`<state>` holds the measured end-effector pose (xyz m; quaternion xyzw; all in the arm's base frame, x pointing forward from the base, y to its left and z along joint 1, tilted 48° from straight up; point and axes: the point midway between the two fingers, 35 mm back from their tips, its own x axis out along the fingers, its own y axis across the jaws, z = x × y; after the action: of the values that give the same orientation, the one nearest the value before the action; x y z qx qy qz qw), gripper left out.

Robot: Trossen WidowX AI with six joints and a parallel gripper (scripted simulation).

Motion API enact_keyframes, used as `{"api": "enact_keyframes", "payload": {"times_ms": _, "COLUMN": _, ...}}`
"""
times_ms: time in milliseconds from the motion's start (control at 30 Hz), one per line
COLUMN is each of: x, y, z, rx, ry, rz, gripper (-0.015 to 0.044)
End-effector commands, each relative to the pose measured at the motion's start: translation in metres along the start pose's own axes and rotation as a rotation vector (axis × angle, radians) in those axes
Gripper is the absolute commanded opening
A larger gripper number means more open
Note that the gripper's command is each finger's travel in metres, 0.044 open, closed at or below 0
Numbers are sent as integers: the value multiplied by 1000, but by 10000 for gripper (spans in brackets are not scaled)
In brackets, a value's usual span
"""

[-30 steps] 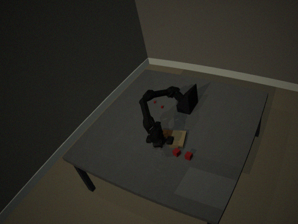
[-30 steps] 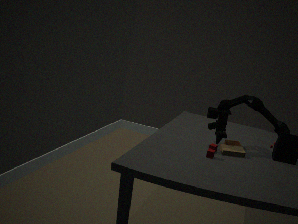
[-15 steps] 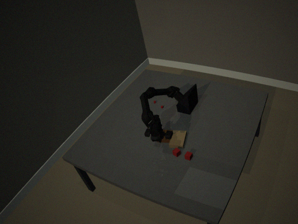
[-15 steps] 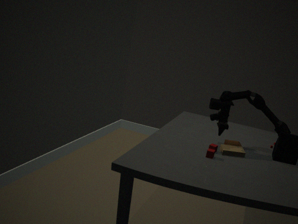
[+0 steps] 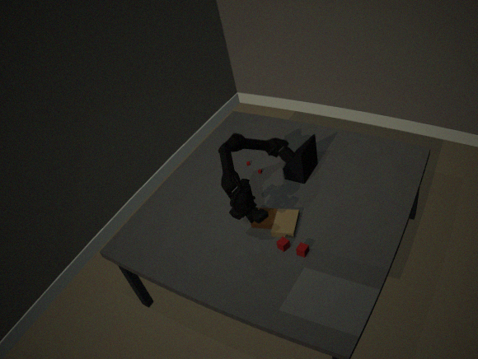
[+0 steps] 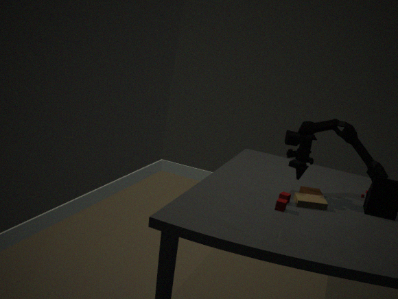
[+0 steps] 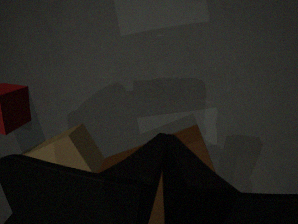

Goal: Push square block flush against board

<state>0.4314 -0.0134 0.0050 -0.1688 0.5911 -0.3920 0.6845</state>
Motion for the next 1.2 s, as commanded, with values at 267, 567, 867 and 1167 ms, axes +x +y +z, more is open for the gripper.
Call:
{"api": "enact_keyframes", "payload": {"times_ms": 267, "x": 2, "y": -35, "z": -13, "rx": 407, "ry": 4, "rz": -10, "gripper": 0}}
{"api": "enact_keyframes", "payload": {"times_ms": 567, "x": 3, "y": -59, "z": -26, "rx": 715, "ry": 6, "rz": -14, "gripper": 0}}
{"api": "enact_keyframes", "payload": {"times_ms": 867, "x": 5, "y": -81, "z": -41, "rx": 1001, "ry": 6, "rz": -20, "gripper": 0}}
{"api": "enact_keyframes", "payload": {"times_ms": 1167, "x": 57, "y": -82, "z": -42, "rx": 1006, "ry": 4, "rz": -22, "gripper": 0}}
